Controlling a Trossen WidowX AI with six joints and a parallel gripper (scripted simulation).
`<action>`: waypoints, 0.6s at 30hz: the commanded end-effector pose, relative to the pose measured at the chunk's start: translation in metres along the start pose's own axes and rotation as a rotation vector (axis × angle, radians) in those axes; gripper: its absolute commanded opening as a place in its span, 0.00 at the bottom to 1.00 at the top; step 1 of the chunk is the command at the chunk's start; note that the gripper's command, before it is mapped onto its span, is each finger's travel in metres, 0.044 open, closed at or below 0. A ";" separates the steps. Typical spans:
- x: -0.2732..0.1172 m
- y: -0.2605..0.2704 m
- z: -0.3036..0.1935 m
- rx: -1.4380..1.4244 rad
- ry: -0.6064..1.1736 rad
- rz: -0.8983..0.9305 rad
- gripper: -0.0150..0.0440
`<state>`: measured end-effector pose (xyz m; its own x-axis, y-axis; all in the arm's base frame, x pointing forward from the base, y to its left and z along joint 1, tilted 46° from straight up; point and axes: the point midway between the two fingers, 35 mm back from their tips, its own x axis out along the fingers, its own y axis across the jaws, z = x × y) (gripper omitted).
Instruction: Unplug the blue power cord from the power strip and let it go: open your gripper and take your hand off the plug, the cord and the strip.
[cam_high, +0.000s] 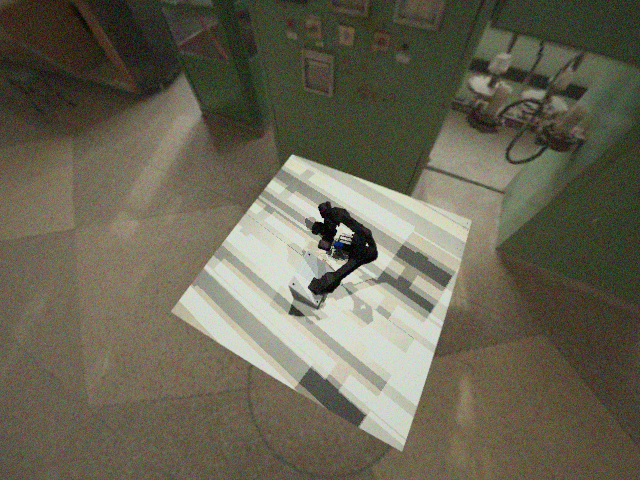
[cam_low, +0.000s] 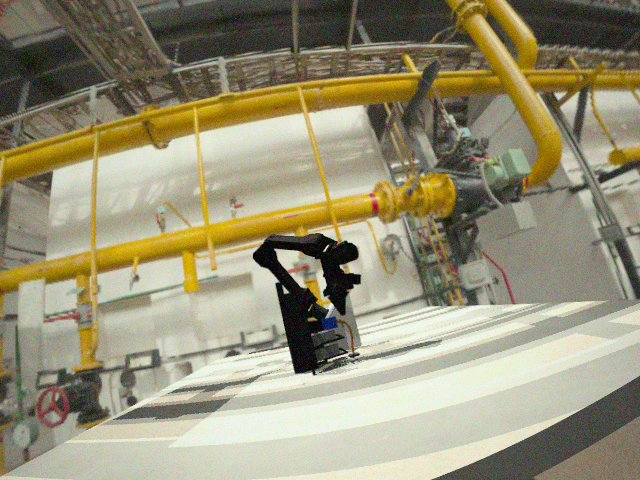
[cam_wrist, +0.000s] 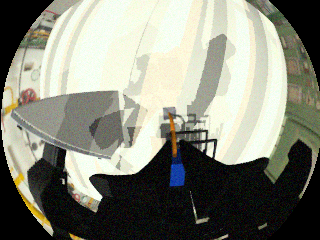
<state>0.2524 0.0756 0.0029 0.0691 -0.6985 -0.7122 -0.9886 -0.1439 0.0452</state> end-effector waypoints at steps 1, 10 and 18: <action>0.002 0.000 -0.005 0.008 0.005 0.007 0.34; 0.002 0.000 -0.005 0.008 0.005 0.007 0.53; -0.005 -0.001 -0.003 -0.014 0.009 -0.002 0.53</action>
<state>0.2519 0.0734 0.0063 0.0627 -0.7049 -0.7065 -0.9885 -0.1416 0.0535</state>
